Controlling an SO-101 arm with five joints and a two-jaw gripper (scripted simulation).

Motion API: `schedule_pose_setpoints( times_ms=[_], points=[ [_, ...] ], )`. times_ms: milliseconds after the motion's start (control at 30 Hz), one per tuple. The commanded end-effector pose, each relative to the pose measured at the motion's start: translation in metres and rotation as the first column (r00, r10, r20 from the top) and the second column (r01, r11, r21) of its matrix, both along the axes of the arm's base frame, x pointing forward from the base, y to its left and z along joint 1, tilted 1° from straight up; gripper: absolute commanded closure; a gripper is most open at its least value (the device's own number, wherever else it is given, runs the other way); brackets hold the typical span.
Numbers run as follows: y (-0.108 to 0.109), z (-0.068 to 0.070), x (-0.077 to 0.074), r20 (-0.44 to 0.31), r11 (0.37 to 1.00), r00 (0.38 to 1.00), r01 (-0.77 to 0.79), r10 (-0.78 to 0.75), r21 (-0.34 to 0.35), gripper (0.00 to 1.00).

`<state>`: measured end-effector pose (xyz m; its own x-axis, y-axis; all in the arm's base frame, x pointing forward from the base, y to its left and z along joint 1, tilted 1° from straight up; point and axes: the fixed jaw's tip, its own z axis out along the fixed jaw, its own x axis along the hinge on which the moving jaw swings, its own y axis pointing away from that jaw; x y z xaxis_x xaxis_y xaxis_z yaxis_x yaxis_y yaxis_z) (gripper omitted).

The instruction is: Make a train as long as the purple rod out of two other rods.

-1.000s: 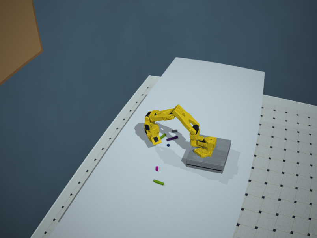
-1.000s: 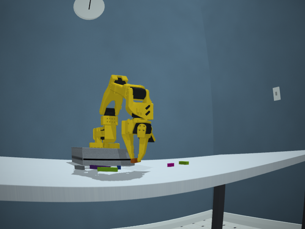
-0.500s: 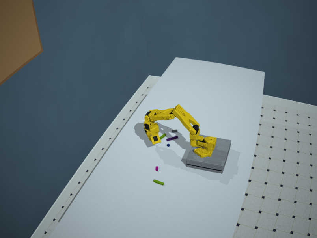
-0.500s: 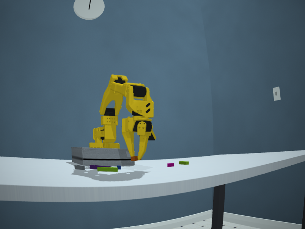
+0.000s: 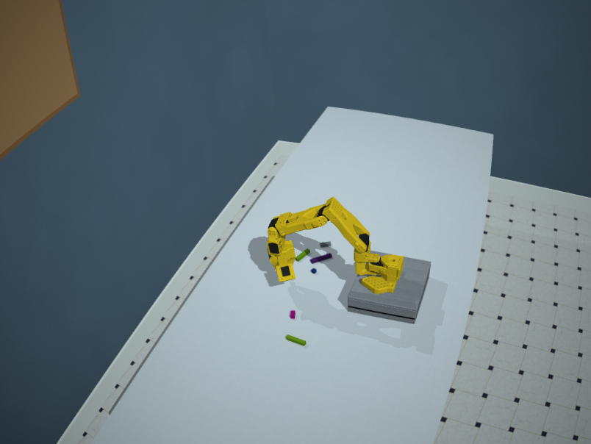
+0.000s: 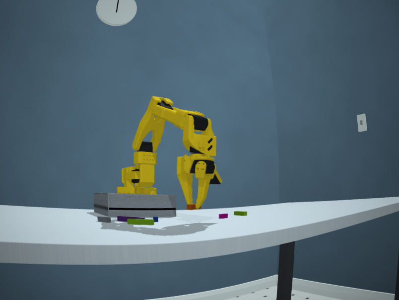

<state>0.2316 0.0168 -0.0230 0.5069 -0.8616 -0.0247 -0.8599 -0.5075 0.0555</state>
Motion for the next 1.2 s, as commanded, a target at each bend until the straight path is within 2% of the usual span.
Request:
schedule_pose_setpoints(
  times_ms=[0, 233, 300, 600, 900, 933, 1167],
  points=[
    [0.022, 0.002, -0.007, 0.035, 0.998, 0.997, 0.061, -0.061, 0.001, 1.0],
    [0.054, 0.0, -0.03, 0.038, 0.984, 0.984, 0.176, -0.176, -0.006, 1.0],
    [0.054, 0.0, -0.03, 0.038, 0.984, 0.984, 0.176, -0.176, -0.006, 1.0],
    [0.074, -0.002, -0.05, 0.041, 0.965, 0.964, 0.264, -0.263, -0.01, 1.0],
    [0.076, -0.002, -0.054, 0.042, 0.961, 0.961, 0.275, -0.275, -0.01, 1.0],
    [0.082, 0.004, -0.051, 0.067, 0.964, 0.961, 0.267, -0.267, 0.013, 1.0],
    [0.082, 0.004, -0.051, 0.067, 0.964, 0.961, 0.267, -0.267, 0.013, 1.0]
  ],
)
